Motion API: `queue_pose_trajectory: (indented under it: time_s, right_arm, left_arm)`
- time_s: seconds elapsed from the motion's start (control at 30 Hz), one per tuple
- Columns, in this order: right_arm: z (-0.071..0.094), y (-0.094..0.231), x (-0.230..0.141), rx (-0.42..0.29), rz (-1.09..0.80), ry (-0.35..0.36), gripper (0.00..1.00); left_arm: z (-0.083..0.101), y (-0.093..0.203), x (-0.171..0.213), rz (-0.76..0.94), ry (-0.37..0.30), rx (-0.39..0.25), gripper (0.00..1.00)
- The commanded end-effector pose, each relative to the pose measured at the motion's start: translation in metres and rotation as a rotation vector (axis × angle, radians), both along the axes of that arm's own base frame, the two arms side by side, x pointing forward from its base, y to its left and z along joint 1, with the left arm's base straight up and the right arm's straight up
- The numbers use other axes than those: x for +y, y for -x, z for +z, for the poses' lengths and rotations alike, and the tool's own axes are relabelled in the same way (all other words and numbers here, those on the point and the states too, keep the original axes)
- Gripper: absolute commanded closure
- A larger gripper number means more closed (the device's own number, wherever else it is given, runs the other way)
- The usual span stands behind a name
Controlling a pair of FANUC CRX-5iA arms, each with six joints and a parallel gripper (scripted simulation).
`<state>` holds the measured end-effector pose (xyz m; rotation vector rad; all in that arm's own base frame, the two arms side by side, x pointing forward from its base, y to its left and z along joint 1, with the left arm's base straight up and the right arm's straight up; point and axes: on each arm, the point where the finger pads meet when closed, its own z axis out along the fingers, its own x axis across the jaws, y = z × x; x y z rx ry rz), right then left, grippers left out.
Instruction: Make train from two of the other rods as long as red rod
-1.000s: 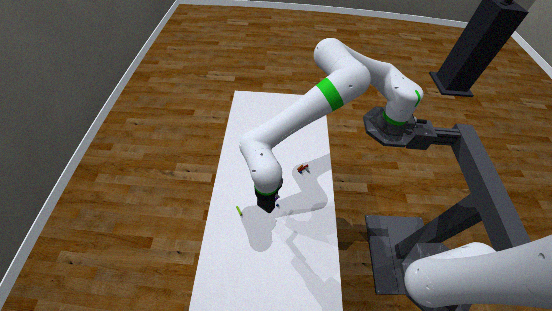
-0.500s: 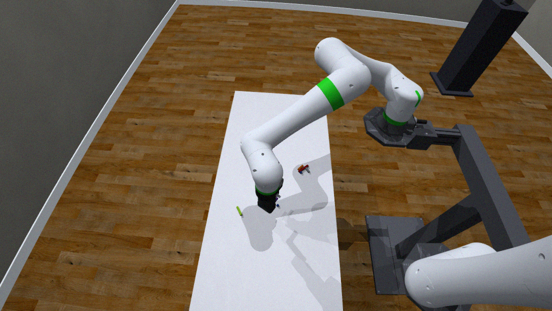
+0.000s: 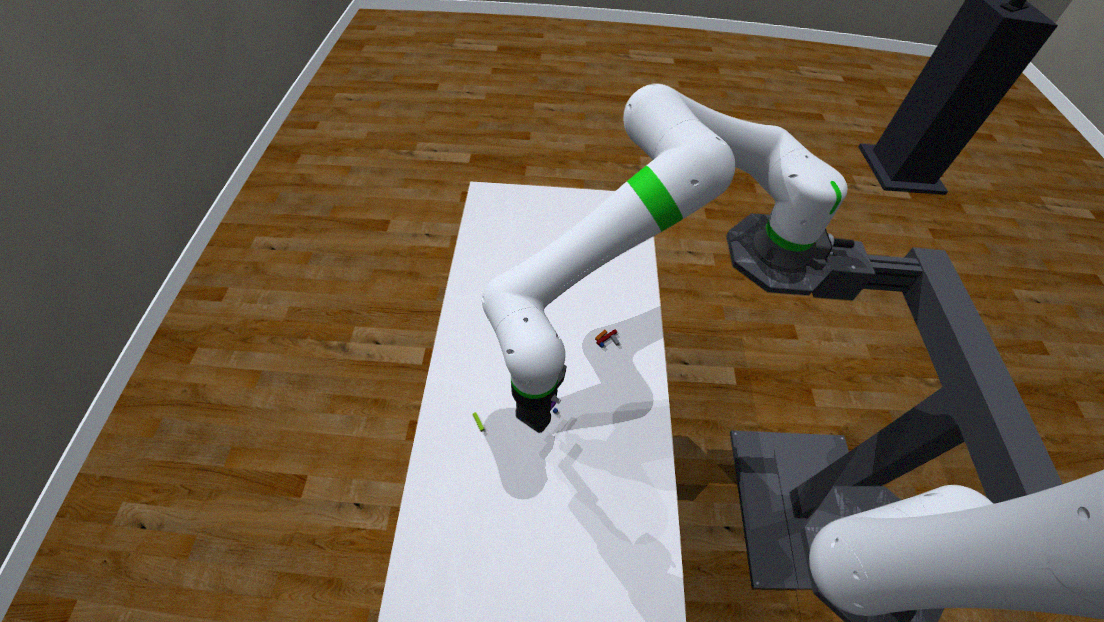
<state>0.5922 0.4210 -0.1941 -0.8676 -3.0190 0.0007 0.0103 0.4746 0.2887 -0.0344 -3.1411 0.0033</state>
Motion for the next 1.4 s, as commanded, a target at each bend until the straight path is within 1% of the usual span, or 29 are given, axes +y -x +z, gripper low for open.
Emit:
queue_pose_trajectory:
  time_s: [0.0,0.2,0.27,0.47,1.37]
  right_arm:
    - [-0.018,-0.001,0.001,-0.002,0.000,-0.001,0.76]
    - [-0.040,-0.001,0.001,-0.002,0.000,-0.001,0.76]
    - [-0.040,-0.001,0.001,-0.002,0.000,-0.001,0.76]
    - [-0.050,-0.001,0.001,-0.002,0.000,-0.001,0.76]
    - [-0.051,-0.001,0.001,-0.002,0.000,-0.001,0.76]
  left_arm:
    - [0.001,0.000,0.000,0.000,-0.002,0.000,0.00]
    - [0.001,0.000,0.000,0.000,-0.002,0.000,0.00]
    - [0.001,0.000,0.000,0.000,-0.002,0.000,0.00]
    - [0.001,0.000,0.000,0.000,-0.002,0.000,0.00]
    - [0.001,0.000,0.000,0.000,-0.002,0.000,0.00]
